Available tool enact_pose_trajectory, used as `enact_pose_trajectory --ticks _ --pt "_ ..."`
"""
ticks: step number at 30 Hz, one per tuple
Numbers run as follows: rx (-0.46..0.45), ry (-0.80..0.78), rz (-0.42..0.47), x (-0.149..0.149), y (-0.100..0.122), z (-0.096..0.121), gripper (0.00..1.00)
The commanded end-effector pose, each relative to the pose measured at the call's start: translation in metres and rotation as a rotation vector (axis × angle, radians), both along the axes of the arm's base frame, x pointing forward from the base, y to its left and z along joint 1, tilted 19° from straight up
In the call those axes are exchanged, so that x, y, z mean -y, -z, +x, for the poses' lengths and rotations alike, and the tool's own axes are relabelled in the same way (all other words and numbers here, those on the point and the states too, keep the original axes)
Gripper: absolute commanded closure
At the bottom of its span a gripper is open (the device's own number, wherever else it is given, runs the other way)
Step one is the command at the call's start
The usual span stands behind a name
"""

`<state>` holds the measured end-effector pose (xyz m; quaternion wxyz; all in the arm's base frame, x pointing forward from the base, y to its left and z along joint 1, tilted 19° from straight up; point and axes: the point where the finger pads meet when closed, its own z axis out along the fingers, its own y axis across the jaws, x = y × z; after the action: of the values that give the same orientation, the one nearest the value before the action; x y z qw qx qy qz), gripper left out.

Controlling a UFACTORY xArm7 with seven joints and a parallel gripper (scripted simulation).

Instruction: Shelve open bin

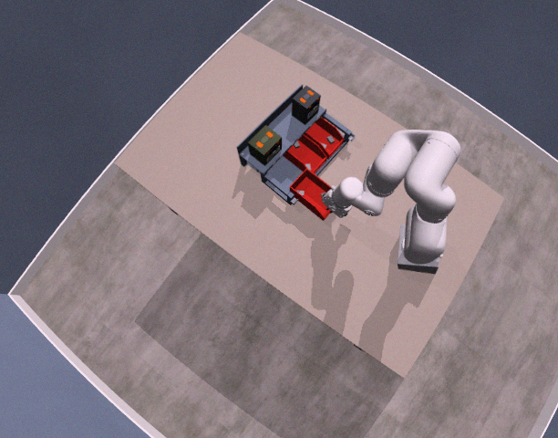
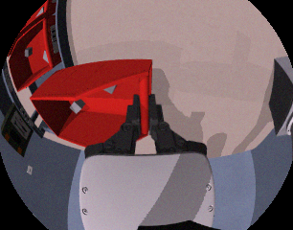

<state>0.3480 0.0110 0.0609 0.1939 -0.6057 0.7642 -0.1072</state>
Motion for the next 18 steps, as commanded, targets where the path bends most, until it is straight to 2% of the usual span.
enact_pose_trajectory --ticks 1,8,18 --pt "-0.003 -0.005 0.011 0.0000 -0.0005 0.0007 1.00" --pt "-0.057 -0.013 0.018 -0.0001 -0.0005 0.0007 1.00" --pt "-0.057 -0.013 0.018 -0.0001 -0.0005 0.0007 1.00"
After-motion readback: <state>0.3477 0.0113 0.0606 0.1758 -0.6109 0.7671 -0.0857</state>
